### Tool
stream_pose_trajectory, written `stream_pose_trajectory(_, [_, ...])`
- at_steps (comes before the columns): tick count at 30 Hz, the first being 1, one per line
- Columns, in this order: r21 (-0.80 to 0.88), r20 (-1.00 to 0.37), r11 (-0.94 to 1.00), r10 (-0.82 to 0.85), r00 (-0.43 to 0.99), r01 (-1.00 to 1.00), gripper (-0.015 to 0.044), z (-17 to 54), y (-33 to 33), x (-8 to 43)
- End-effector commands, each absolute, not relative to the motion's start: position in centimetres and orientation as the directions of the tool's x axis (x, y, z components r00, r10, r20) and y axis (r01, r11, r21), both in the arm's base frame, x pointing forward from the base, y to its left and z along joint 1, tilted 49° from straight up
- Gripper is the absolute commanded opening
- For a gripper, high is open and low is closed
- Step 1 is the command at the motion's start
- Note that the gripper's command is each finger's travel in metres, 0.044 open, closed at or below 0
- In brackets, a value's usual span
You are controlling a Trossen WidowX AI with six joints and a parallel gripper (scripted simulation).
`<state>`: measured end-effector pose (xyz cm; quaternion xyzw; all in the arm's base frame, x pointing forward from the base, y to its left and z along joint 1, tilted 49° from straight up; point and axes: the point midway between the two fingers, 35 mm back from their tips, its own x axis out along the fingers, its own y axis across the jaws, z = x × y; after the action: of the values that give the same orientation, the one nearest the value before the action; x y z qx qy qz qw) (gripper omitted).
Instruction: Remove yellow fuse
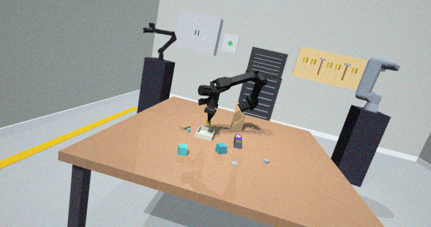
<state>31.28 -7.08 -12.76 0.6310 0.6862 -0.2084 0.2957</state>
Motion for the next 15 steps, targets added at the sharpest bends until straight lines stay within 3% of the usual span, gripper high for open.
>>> stream_pose_trajectory(1, [0.087,-0.669,0.124,0.743,-0.034,0.988,0.0000,-13.2,-7.3,31.2])
stream_pose_trajectory(15, [0.088,-0.668,0.123,0.743,-0.034,0.988,0.0000,-14.7,-5.7,31.2])
